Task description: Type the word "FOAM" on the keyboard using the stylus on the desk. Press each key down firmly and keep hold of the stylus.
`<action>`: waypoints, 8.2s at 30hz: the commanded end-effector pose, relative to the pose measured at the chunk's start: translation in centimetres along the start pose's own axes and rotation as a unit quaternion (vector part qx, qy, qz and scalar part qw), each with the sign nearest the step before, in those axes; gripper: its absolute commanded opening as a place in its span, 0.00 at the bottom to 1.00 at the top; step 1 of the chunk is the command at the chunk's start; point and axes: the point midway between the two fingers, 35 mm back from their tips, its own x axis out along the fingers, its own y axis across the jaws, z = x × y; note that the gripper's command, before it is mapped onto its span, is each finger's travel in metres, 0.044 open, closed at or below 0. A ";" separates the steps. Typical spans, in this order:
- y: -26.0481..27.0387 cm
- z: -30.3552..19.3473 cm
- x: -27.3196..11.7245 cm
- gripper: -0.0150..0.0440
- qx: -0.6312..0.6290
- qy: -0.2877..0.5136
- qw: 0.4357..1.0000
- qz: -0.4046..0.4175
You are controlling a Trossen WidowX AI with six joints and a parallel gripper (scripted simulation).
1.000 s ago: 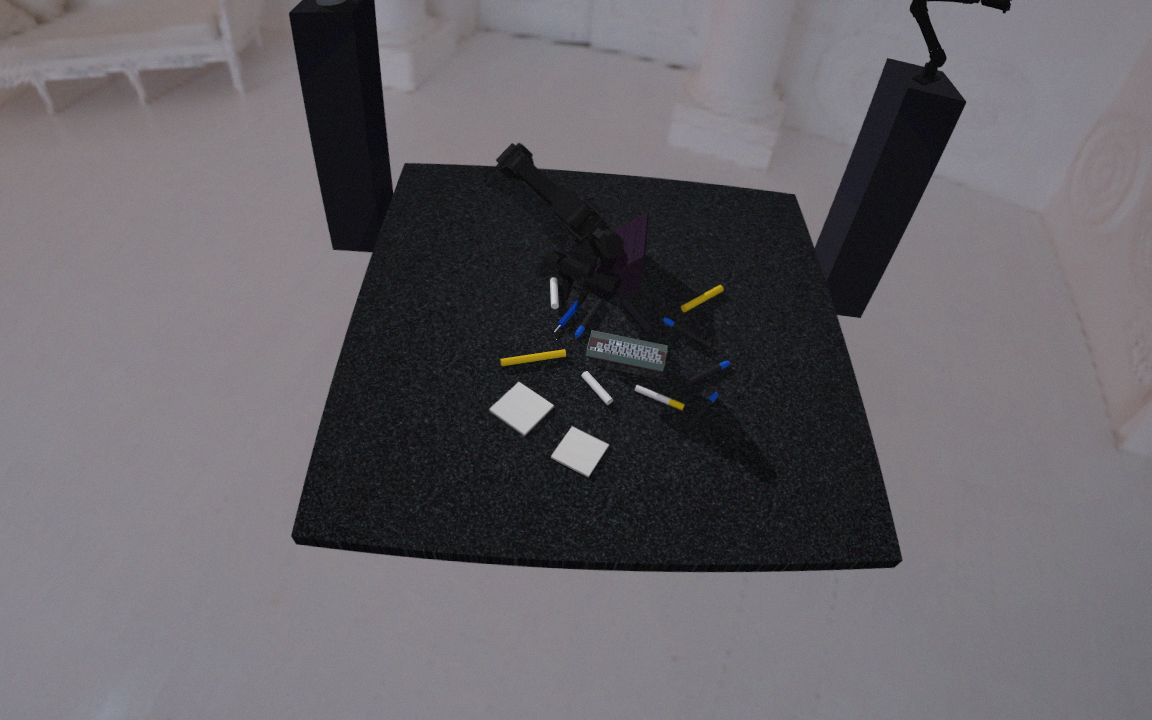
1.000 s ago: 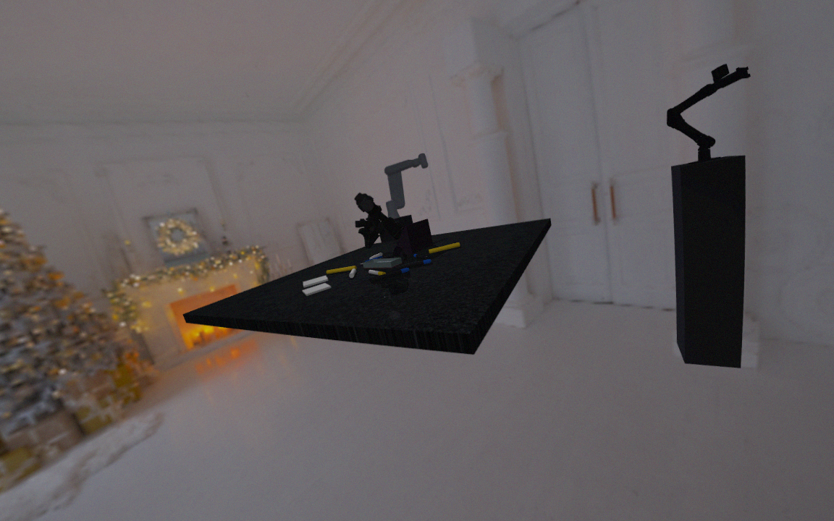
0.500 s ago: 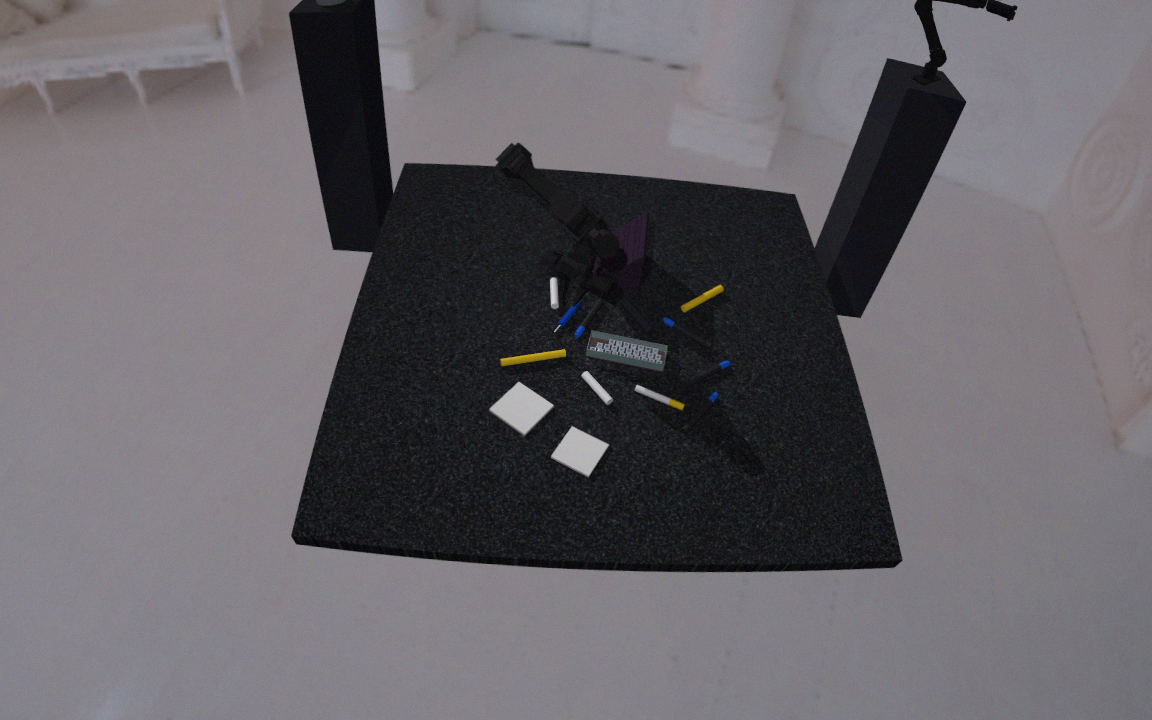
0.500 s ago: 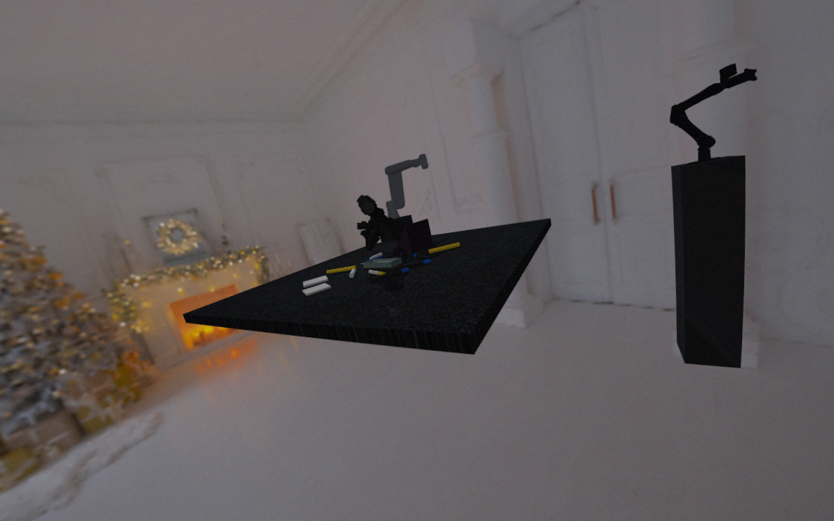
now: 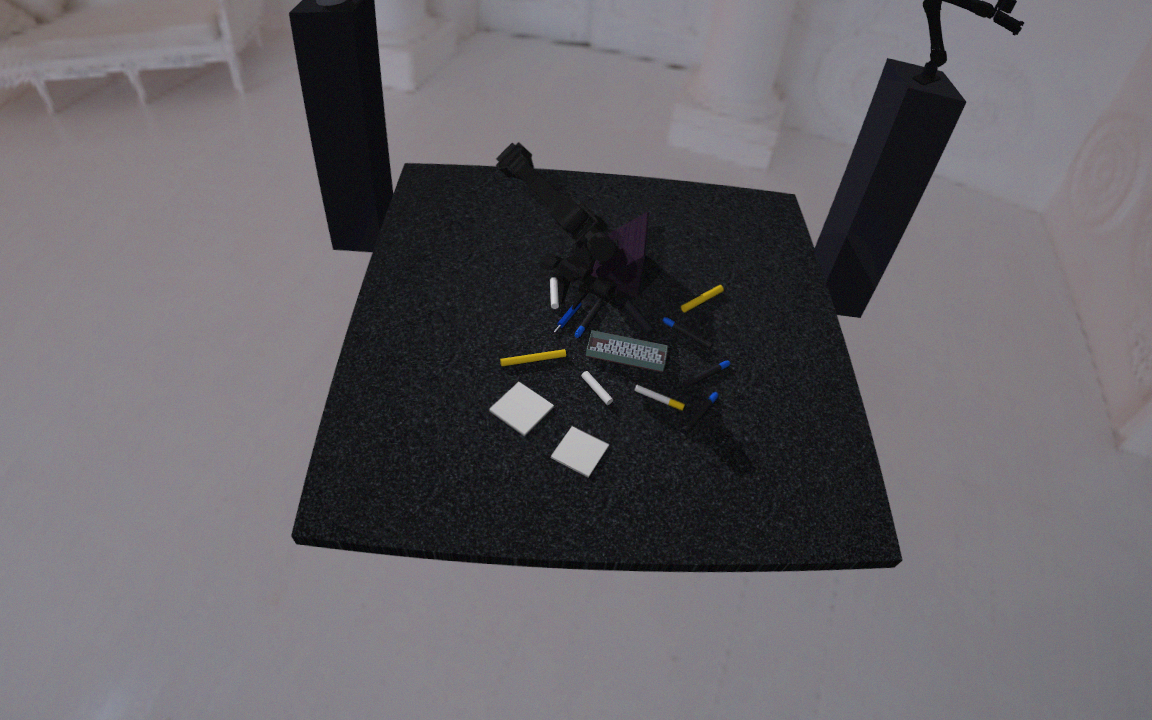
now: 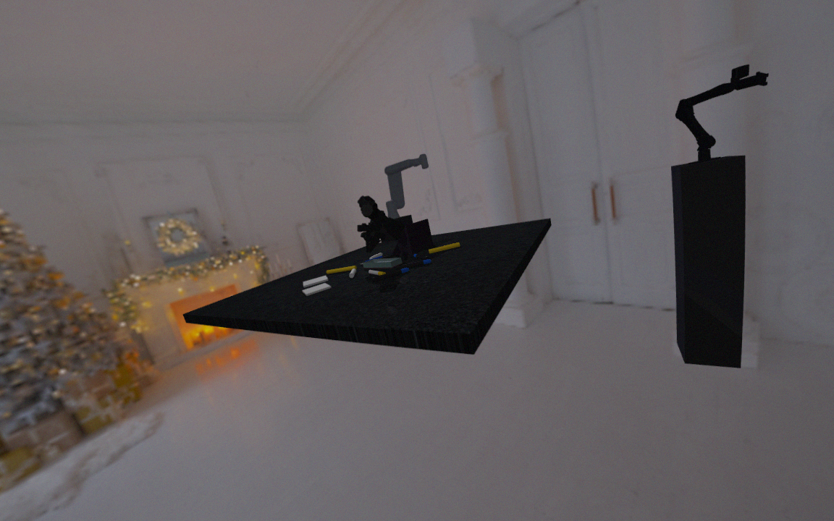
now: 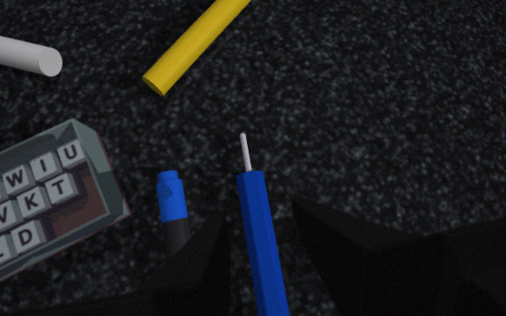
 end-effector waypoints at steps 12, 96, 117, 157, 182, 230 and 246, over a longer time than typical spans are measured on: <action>-0.1 -0.6 0.9 0.51 -0.003 0.000 1.000 -0.003; -0.1 -2.0 3.6 0.25 0.000 -0.001 1.000 -0.004; 0.2 0.1 -0.2 0.25 0.002 0.006 1.000 0.003; 15.3 2.4 -2.5 0.25 0.255 0.466 0.837 0.129; 21.5 3.8 -3.4 0.25 0.345 0.657 0.664 0.091; 21.4 2.4 -0.7 0.39 0.345 0.656 0.664 0.090; 21.4 2.1 -0.3 0.39 0.345 0.656 0.665 0.090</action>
